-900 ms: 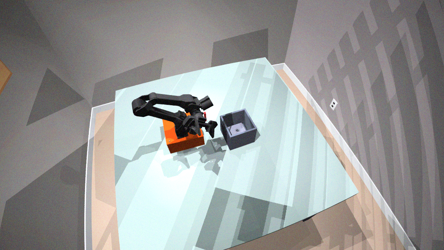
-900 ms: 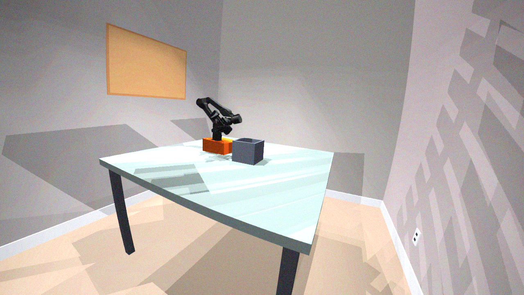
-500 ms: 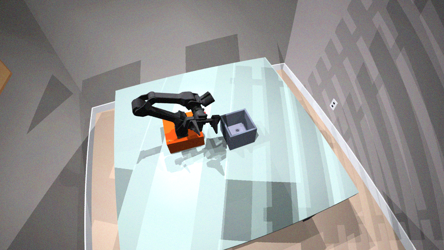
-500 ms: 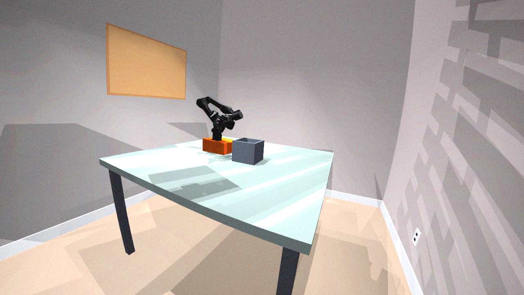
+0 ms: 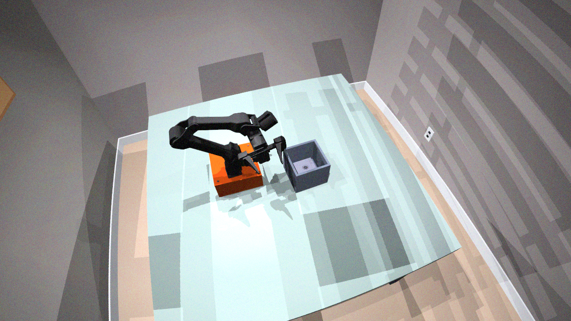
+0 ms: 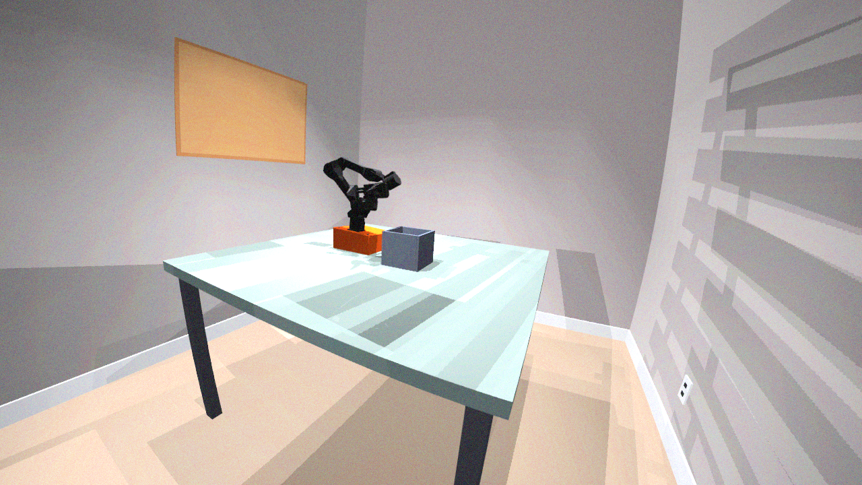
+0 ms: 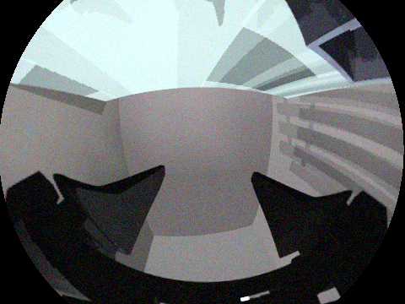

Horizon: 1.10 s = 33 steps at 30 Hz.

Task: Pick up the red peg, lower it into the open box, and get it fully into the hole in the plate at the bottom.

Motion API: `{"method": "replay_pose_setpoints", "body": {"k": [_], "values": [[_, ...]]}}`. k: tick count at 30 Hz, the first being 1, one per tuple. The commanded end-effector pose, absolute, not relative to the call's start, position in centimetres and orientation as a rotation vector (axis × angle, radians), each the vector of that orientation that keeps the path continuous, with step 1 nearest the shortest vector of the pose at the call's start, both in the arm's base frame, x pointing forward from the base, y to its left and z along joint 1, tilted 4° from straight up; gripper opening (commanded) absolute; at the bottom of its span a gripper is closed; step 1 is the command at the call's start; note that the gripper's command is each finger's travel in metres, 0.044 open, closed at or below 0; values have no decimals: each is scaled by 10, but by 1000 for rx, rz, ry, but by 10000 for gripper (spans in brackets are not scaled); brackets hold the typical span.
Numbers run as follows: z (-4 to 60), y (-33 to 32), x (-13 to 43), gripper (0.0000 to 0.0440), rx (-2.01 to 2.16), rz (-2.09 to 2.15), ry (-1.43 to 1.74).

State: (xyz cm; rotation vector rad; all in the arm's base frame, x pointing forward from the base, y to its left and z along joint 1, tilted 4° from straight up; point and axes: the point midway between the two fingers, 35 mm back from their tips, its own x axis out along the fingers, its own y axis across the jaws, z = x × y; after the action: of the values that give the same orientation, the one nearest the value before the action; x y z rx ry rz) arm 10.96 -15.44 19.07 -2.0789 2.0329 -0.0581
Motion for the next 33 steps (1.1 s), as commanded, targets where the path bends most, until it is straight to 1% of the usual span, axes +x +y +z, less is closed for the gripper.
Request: {"method": "replay_pose_setpoints", "body": {"k": [1,17,33], "values": [[196,-155,112,440,-2006,-157,1970],[220,-156,122,440,-1632,-553,1637],[244,-153,133,440,-1208,-801,1282]]}}
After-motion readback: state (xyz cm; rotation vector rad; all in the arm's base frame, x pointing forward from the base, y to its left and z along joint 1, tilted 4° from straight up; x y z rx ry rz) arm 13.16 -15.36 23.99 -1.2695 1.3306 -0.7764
